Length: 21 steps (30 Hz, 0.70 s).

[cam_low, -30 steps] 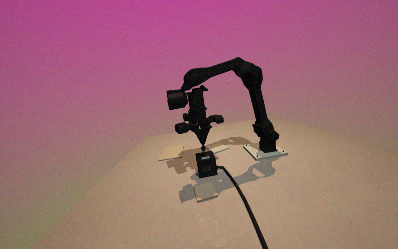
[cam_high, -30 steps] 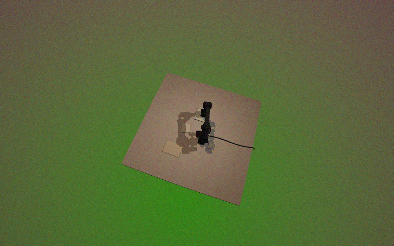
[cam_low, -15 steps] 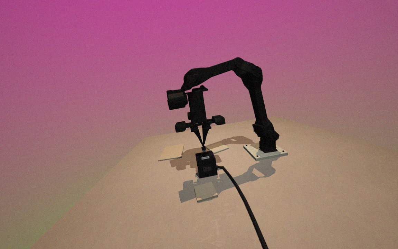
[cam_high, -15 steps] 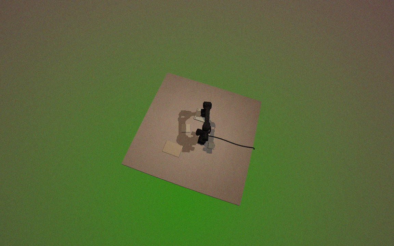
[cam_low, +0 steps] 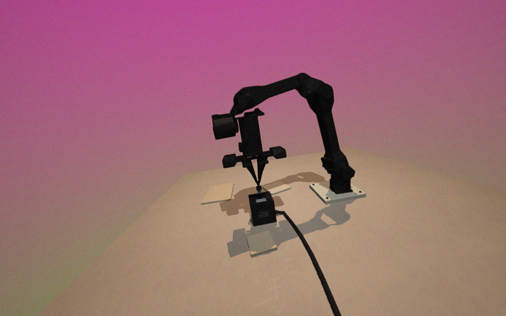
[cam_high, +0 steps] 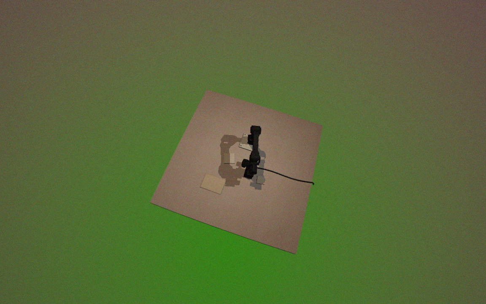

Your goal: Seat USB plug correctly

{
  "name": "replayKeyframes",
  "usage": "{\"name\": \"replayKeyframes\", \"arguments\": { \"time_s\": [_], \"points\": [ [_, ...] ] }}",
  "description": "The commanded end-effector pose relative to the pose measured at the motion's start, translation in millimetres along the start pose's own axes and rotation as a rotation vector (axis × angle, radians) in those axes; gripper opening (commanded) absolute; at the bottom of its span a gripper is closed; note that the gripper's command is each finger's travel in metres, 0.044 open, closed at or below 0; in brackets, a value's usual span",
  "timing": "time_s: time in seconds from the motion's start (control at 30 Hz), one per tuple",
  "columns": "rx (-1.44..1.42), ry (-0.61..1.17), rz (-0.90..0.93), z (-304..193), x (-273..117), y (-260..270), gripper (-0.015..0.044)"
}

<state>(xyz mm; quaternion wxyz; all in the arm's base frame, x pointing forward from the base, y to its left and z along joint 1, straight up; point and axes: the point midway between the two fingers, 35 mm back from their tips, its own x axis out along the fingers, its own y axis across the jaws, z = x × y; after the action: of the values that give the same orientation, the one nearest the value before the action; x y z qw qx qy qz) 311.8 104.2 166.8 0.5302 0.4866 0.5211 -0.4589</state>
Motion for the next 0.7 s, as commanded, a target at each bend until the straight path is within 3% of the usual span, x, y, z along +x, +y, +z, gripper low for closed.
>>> {"name": "replayKeyframes", "arguments": {
  "time_s": [0.0,0.67],
  "points": [
    [0.000,0.005,0.000,-0.4,0.7,0.0,0.0000],
    [0.000,0.020,0.000,-1.4,3.0,0.0,0.0000]
  ]
}}
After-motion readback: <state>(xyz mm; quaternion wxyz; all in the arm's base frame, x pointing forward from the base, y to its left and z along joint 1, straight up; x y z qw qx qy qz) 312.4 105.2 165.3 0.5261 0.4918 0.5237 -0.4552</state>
